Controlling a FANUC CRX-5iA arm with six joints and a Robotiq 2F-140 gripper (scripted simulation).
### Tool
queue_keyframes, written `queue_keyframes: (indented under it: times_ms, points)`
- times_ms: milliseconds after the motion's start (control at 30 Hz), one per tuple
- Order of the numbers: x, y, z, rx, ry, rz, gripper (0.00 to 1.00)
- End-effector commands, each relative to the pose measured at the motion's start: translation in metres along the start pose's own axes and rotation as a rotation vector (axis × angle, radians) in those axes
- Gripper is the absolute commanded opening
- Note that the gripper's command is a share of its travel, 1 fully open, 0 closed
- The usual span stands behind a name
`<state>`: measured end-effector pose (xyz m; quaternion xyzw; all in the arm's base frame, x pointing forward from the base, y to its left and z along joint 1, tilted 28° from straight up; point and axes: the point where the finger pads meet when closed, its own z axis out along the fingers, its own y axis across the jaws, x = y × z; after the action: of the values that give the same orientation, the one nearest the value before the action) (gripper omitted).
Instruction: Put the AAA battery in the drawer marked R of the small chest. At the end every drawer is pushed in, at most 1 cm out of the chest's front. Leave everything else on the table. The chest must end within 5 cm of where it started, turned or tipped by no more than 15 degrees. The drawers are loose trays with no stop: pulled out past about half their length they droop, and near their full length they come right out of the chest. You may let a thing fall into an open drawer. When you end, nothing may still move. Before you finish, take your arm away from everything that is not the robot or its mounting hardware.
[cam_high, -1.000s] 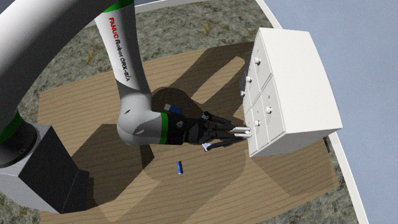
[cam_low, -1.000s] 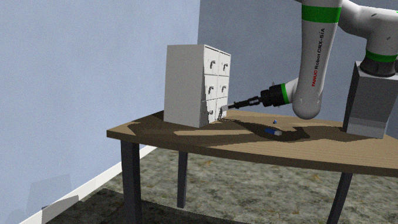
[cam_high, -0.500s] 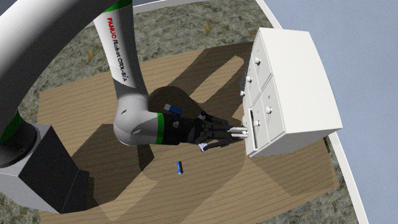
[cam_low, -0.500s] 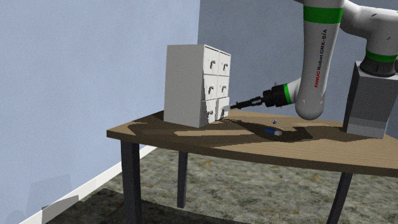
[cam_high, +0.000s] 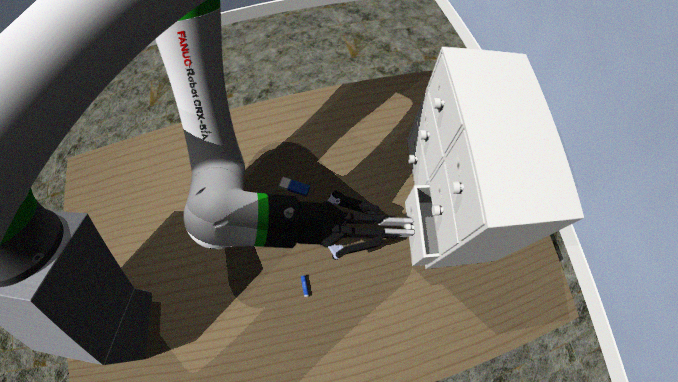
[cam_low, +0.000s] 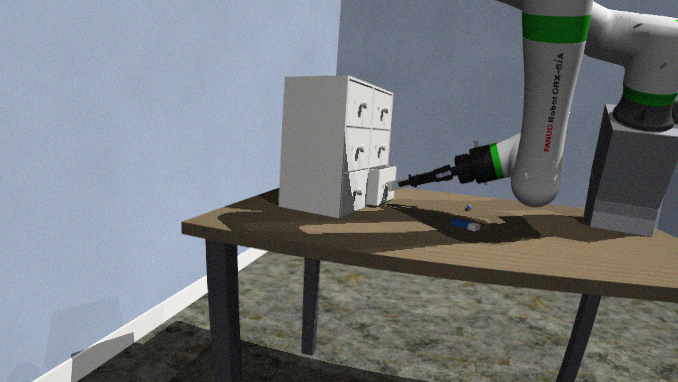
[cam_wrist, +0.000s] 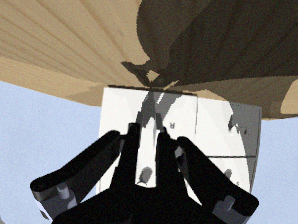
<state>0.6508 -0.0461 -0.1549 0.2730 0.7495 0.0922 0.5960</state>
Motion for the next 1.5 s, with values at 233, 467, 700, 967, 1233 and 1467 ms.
queue_keyframes:
  times_ms: [233,467,700,967,1233,1467]
  points:
    - [0.004,0.000,-0.012,0.000,0.000,0.000,0.08]
    - [0.007,0.000,-0.021,0.000,0.000,0.000,0.08]
    - [0.009,0.000,-0.026,0.000,0.000,0.000,0.08]
    - [0.011,0.000,-0.031,0.000,0.000,0.000,0.08]
    - [0.012,0.000,-0.033,0.000,0.000,0.000,0.08]
    - [0.012,0.000,-0.034,0.000,0.000,0.000,0.08]
